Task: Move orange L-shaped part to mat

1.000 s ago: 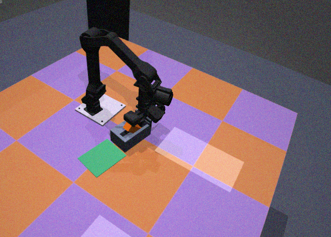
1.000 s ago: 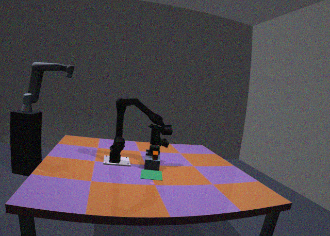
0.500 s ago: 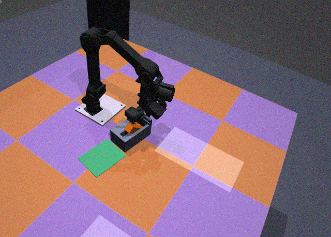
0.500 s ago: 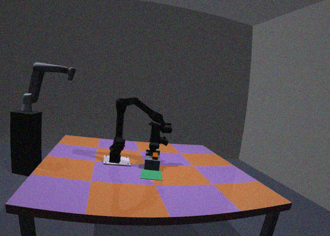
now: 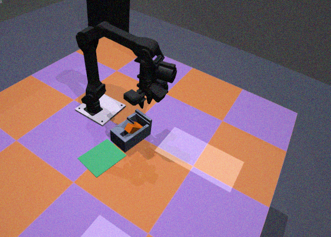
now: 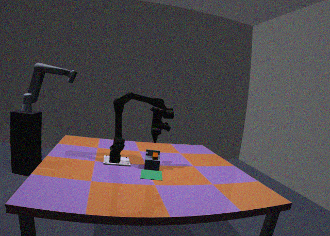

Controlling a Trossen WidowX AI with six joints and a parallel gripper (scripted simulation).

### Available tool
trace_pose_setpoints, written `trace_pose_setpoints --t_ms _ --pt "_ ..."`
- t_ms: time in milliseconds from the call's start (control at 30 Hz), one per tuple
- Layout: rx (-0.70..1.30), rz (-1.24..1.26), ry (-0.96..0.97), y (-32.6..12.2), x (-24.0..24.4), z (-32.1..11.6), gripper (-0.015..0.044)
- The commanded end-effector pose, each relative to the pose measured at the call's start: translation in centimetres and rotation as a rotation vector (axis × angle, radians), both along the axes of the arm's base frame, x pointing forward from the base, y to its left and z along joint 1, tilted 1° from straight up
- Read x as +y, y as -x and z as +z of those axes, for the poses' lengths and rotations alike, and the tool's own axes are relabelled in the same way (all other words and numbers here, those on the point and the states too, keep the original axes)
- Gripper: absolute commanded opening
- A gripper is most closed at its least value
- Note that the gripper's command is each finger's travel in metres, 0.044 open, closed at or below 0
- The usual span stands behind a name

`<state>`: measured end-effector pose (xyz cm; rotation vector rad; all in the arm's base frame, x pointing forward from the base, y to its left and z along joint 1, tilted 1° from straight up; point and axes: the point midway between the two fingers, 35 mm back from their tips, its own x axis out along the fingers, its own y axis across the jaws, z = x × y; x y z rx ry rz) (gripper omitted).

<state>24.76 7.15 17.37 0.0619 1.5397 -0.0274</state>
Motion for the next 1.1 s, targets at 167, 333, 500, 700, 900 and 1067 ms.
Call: trace_pose_setpoints --t_ms 167,333,500,700,900,1067 --pt "0.004 -0.001 0.001 0.0 0.0 -0.2 0.018" --pt "0.004 -0.001 0.001 0.0 0.0 -0.2 0.018" --pt "0.004 -0.001 0.001 0.0 0.0 -0.2 0.018" --pt "0.003 0.013 0.002 0.0 -0.1 -0.2 0.0206" --pt "-0.001 0.348 0.015 -0.3 -1.7 -0.1 0.028" --pt "-0.005 0.743 0.028 -0.5 -3.7 -0.1 0.028"
